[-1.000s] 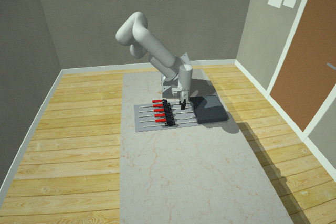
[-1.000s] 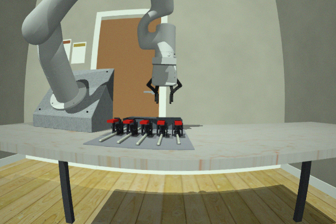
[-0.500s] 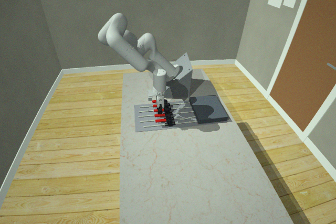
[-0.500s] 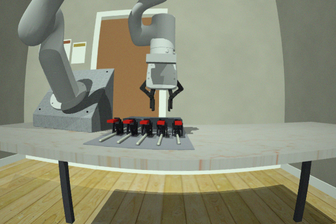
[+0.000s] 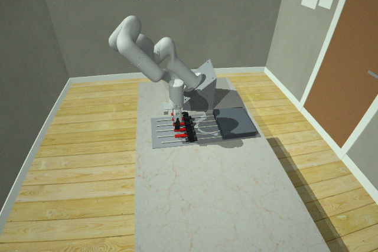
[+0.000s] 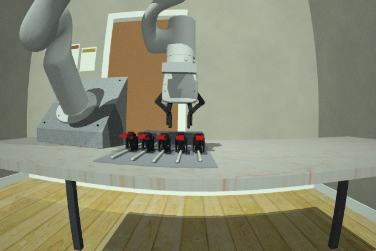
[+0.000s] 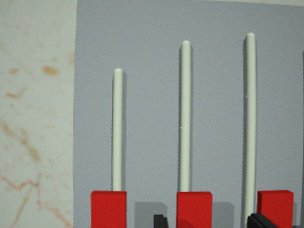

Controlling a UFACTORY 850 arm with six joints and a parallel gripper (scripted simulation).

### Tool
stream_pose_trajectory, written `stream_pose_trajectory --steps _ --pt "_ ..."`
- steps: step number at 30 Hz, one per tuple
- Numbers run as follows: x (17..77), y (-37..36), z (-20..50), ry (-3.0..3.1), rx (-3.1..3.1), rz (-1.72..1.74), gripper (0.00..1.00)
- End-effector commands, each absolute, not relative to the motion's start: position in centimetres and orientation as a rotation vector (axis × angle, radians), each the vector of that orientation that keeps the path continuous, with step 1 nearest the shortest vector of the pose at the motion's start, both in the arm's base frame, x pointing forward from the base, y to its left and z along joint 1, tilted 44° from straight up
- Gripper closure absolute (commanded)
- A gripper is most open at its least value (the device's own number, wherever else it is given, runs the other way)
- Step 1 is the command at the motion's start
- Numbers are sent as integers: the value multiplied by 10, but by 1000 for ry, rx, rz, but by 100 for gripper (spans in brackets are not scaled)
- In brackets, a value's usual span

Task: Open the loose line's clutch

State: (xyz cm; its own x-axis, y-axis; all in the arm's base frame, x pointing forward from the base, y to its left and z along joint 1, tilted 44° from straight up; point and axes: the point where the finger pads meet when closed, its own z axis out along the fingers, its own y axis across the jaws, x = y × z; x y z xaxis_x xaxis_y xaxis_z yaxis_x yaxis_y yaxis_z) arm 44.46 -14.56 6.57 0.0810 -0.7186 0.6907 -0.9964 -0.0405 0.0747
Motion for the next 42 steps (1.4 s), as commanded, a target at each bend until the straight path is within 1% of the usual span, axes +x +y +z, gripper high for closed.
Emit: stream_pose_trajectory --steps 1,15,36,37,42 --pt "445 -148 64 -1692 1816 658 48" --pt "446 -167 43 -1692 1816 658 48" --pt "446 -177 32 -1692 1816 658 48" --pt "446 -177 32 -1692 1816 658 100" --pt "446 -177 32 -1692 1816 658 100"
